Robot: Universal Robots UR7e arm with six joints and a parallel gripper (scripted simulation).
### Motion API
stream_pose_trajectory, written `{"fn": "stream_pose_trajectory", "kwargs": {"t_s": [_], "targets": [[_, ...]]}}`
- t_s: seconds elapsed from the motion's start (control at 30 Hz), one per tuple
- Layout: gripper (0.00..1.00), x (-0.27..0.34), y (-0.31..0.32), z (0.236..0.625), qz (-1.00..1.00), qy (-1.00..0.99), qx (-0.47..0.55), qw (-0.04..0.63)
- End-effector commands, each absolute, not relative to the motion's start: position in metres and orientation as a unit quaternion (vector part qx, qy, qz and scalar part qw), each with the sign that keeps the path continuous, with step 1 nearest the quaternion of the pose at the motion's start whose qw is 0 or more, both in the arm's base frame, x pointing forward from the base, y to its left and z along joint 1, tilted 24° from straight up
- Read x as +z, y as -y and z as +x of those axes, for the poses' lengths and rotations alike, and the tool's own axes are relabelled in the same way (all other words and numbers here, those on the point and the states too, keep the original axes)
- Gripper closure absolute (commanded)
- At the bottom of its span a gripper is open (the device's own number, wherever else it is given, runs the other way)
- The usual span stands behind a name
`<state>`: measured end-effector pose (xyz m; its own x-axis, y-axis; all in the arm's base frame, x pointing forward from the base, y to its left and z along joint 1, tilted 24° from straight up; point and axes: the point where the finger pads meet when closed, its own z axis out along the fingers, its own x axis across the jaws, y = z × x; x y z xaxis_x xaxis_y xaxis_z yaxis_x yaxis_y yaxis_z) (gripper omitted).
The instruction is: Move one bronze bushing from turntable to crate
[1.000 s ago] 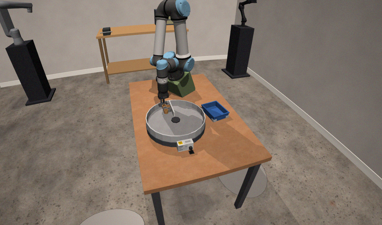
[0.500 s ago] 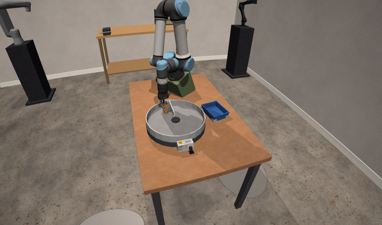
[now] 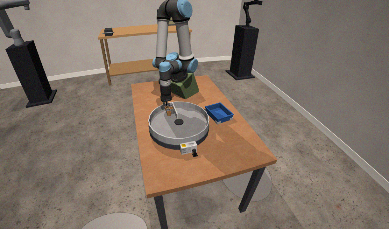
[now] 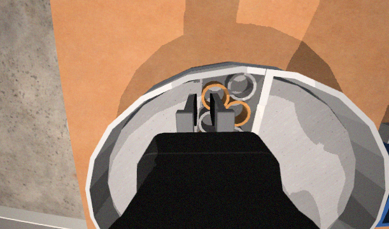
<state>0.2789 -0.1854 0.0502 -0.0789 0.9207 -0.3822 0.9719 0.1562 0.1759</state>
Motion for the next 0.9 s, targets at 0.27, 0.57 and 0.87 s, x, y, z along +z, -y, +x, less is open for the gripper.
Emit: {"fn": "stream_pose_trajectory", "kwargs": {"t_s": [0.27,0.57,0.87], "targets": [[0.6,0.046,0.1867,0.2797,0.647,-0.732,-0.062,0.206],[0.6,0.0463,0.1881,0.281,0.646,-0.732,-0.062,0.208],[0.6,0.0436,0.1889,0.2814,0.646,-0.732,-0.062,0.207]]}}
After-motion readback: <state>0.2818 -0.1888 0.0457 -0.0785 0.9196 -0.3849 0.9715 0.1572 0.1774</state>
